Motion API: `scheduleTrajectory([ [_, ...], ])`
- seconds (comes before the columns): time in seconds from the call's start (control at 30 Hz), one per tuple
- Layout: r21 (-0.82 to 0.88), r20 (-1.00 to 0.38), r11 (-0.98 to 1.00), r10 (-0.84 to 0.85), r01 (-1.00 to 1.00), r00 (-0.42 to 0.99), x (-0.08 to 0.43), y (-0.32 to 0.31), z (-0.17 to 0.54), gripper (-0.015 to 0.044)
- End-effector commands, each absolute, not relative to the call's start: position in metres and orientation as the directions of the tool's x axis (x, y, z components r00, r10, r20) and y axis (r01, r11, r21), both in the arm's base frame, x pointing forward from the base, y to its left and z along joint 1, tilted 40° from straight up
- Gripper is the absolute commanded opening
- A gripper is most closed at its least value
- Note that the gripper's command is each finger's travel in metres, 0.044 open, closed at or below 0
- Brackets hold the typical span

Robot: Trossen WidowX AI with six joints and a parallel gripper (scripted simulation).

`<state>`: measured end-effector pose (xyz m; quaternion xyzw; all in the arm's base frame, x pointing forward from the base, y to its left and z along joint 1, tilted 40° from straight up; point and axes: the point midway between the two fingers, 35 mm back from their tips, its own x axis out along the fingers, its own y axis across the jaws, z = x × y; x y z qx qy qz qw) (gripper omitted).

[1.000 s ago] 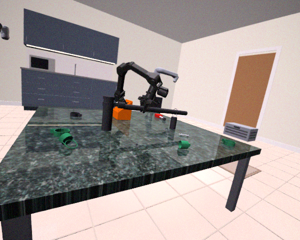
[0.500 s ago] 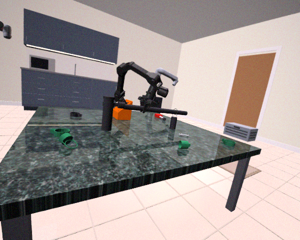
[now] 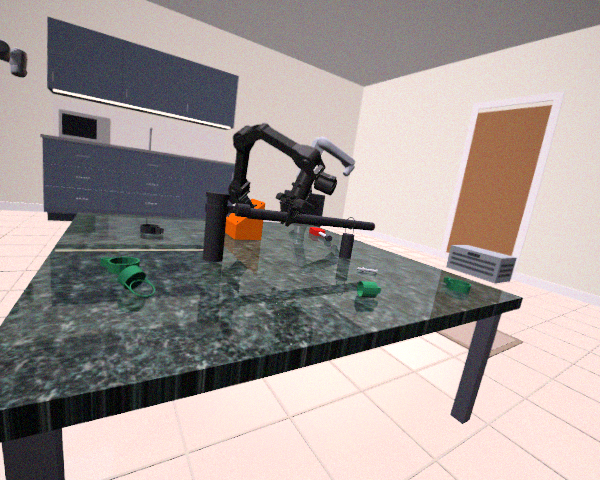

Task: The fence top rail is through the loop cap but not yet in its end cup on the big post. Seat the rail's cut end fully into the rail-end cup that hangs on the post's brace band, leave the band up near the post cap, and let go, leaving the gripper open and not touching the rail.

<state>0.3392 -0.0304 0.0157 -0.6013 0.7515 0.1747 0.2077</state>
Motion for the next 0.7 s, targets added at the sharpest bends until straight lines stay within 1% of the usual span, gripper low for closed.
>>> scheduleTrajectory([
  [0.0,0.013,-0.522,0.216,-0.832,-0.976,-0.190,0.3392,-0.0304,0.0158,0.0000],
  [0.67,0.014,-0.518,0.214,-0.834,-0.977,-0.190,0.3397,-0.0307,0.0178,0.0000],
])
